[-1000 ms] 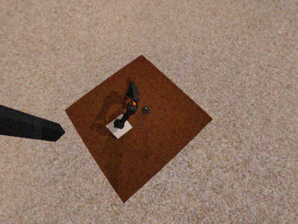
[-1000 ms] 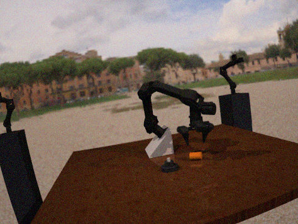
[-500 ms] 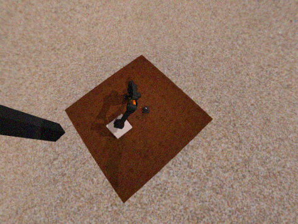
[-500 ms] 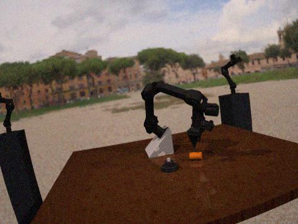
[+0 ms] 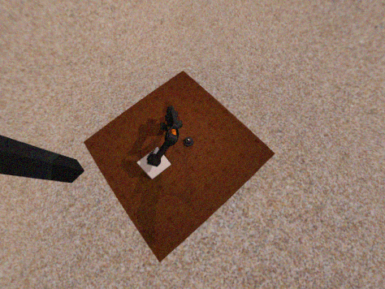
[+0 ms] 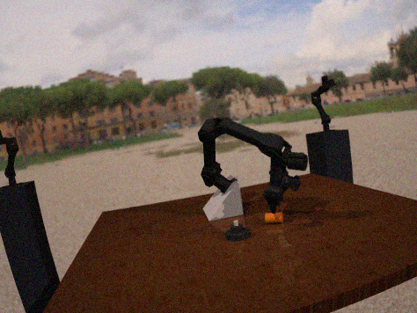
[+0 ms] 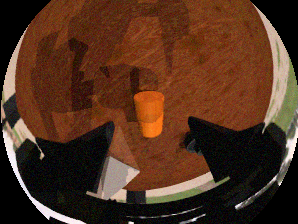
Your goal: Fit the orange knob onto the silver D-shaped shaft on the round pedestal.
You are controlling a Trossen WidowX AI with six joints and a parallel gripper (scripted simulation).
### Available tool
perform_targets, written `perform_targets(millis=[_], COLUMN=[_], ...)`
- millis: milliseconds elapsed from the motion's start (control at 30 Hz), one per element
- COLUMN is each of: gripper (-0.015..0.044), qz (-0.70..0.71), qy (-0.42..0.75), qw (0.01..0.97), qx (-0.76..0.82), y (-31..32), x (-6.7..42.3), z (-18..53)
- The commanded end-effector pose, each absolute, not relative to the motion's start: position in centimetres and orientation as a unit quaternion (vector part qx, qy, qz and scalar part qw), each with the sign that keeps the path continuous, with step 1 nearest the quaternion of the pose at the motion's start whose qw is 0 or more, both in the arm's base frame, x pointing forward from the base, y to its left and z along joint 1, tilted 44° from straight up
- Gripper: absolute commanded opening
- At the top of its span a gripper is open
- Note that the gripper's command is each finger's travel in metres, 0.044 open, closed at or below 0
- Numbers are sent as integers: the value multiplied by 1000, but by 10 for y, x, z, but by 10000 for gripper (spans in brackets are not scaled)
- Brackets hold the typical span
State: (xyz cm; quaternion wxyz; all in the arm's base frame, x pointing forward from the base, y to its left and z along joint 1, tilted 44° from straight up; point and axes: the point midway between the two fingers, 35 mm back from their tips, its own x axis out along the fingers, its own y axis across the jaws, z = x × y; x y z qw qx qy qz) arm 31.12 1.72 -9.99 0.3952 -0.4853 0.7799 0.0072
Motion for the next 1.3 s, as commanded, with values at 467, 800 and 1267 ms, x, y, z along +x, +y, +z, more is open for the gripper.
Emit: perform_targets(millis=[467,800,1267], gripper=[440,414,240], qz=[8,8,8], qy=[781,781,781], qw=[390,390,390], qx=[-487,-487,-487], y=[-4,-12,-12], x=[307,305,305], z=[-122,-130,-130])
